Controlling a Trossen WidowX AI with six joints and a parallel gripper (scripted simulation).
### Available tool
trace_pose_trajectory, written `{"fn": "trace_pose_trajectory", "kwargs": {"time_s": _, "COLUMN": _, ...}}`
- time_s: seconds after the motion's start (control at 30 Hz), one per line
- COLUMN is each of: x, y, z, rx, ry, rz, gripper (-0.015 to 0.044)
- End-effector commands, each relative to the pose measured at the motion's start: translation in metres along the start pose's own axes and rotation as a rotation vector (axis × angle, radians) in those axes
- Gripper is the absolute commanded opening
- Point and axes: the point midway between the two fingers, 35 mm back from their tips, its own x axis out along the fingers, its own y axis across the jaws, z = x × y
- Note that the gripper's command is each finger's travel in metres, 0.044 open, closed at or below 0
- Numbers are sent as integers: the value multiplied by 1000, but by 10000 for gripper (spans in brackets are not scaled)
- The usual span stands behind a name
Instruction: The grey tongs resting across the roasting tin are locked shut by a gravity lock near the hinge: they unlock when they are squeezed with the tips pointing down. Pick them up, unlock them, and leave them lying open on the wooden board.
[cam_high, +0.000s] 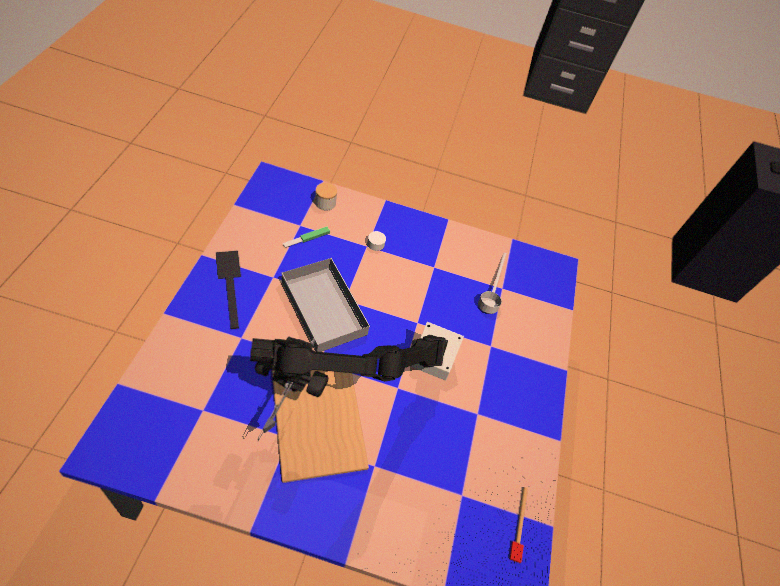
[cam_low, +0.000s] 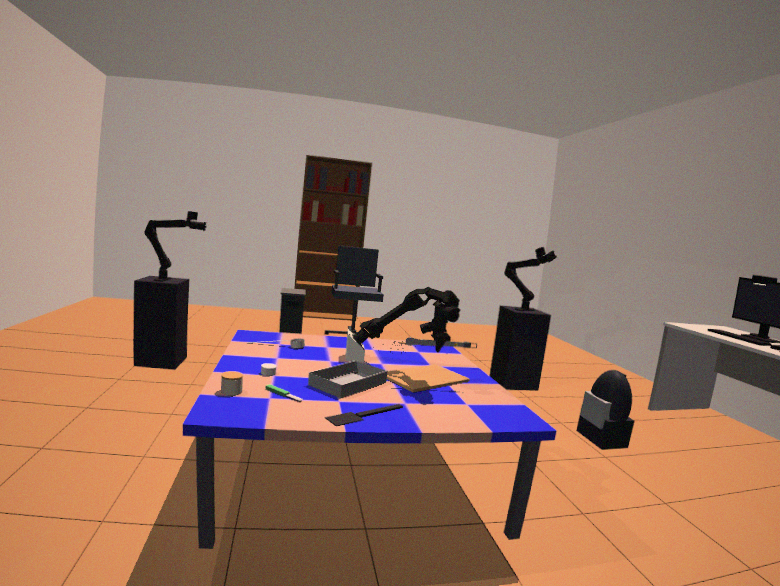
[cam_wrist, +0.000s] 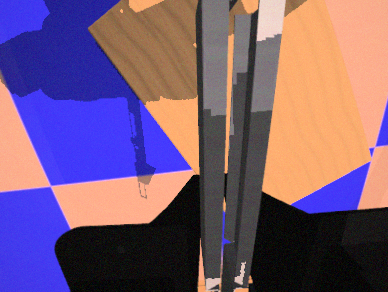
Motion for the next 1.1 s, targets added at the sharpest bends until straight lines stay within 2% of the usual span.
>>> {"fn": "trace_pose_trajectory", "kwargs": {"time_s": 0.0, "x": -6, "y": -11, "z": -18, "rx": -37, "ry": 18, "rz": 10, "gripper": -150}}
{"fn": "trace_pose_trajectory", "kwargs": {"time_s": 0.27, "x": -4, "y": -6, "z": -19, "rx": -23, "ry": 44, "rz": 27, "gripper": -150}}
{"fn": "trace_pose_trajectory", "kwargs": {"time_s": 1.07, "x": 5, "y": 42, "z": -26, "rx": 106, "ry": 419, "rz": 145, "gripper": -150}}
